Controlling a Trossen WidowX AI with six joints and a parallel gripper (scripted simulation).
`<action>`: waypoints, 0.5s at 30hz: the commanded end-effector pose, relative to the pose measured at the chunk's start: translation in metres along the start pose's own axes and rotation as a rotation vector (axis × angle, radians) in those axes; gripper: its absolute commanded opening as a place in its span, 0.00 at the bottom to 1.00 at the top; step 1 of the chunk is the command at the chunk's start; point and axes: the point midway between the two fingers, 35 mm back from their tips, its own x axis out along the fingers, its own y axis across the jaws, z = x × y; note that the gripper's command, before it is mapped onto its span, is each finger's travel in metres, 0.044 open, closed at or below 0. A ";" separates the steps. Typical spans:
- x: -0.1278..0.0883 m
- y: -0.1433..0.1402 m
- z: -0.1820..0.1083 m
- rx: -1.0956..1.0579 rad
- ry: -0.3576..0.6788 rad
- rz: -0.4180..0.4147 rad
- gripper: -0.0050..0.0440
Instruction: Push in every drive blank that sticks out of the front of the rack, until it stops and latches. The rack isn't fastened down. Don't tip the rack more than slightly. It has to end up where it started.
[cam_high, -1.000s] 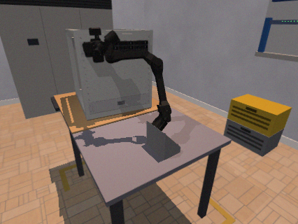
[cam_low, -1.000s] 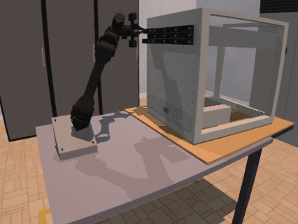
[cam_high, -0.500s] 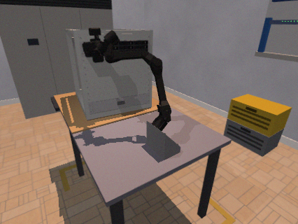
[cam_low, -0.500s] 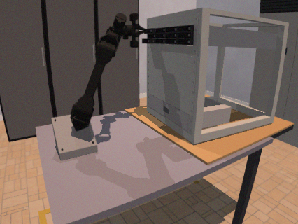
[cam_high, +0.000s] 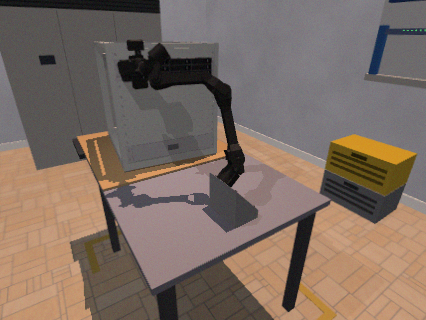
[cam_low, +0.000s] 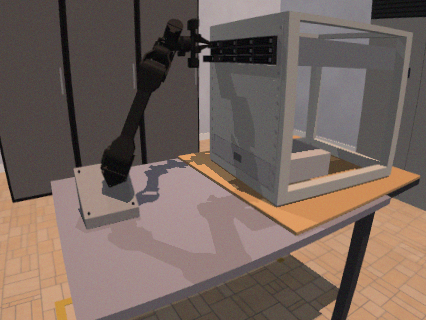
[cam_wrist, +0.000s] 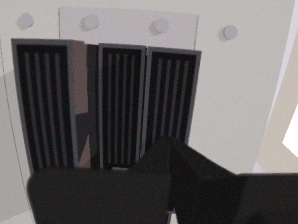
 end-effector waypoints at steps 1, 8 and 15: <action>0.003 -0.007 -0.005 0.021 0.007 -0.009 0.00; 0.004 -0.007 -0.005 0.021 0.007 -0.009 0.00; 0.005 -0.007 -0.005 0.021 0.007 -0.009 0.00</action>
